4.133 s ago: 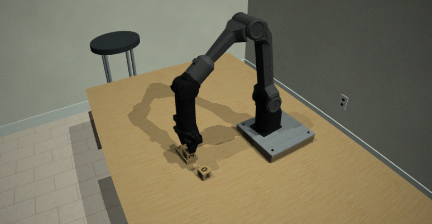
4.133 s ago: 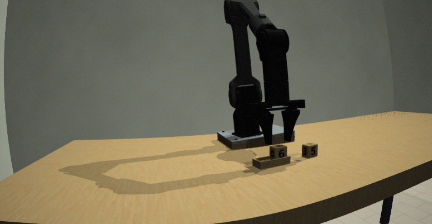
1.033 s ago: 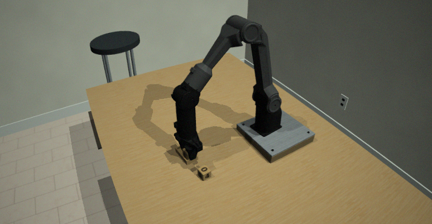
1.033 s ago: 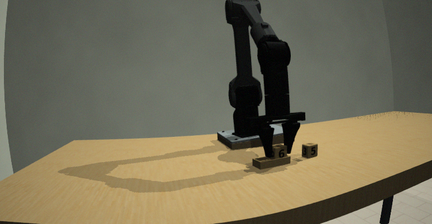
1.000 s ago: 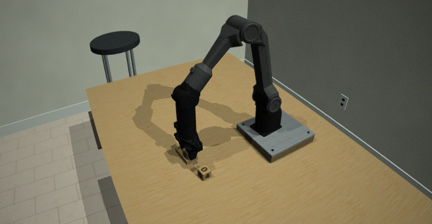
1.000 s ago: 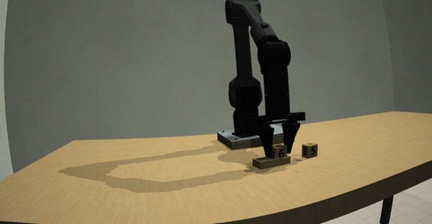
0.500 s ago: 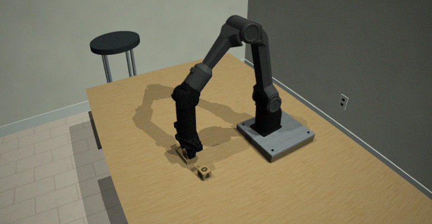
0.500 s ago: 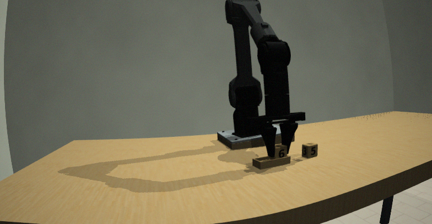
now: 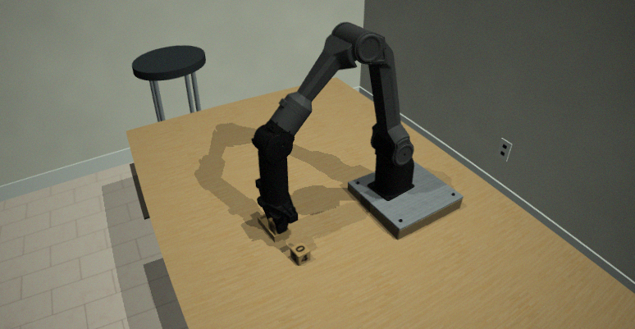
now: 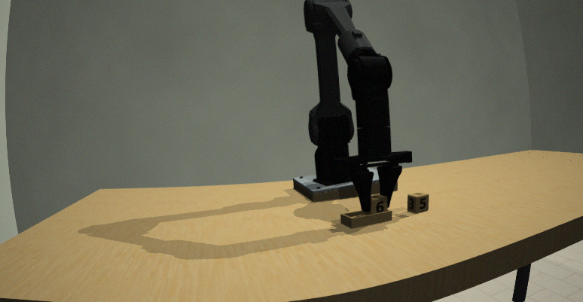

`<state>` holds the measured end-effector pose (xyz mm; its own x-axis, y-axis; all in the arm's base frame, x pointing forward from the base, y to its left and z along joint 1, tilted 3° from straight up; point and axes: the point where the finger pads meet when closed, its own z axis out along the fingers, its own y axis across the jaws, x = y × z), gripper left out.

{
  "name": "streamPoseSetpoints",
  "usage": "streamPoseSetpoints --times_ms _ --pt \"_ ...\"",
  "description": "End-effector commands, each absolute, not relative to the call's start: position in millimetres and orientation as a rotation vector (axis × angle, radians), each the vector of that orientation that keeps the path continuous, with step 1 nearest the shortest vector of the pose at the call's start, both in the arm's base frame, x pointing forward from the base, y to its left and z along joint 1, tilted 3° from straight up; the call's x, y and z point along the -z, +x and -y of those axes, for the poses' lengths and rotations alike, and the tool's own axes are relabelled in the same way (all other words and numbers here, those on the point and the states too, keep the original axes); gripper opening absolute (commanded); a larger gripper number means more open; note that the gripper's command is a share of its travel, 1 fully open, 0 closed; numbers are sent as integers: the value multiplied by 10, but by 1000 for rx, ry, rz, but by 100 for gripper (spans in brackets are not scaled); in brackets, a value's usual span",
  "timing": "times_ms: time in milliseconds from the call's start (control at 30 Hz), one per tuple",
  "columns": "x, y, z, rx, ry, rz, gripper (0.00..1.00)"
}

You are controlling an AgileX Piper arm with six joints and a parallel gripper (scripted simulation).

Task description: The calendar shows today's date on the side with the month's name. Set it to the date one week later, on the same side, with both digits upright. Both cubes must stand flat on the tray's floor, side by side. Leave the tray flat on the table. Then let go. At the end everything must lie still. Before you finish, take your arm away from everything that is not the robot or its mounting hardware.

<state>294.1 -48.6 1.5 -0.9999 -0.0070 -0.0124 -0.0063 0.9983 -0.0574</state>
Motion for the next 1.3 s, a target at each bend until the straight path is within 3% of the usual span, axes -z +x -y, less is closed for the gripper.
streamPoseSetpoints --times_ms 0,500,1033,1267 --pt "-9 2933 489 90 -9 -3130 38" --pt "-64 2948 488 91 -9 -3124 38" --pt "-924 2933 435 90 -10 -3124 38" --pt "-1012 2926 430 90 -10 -3128 38"
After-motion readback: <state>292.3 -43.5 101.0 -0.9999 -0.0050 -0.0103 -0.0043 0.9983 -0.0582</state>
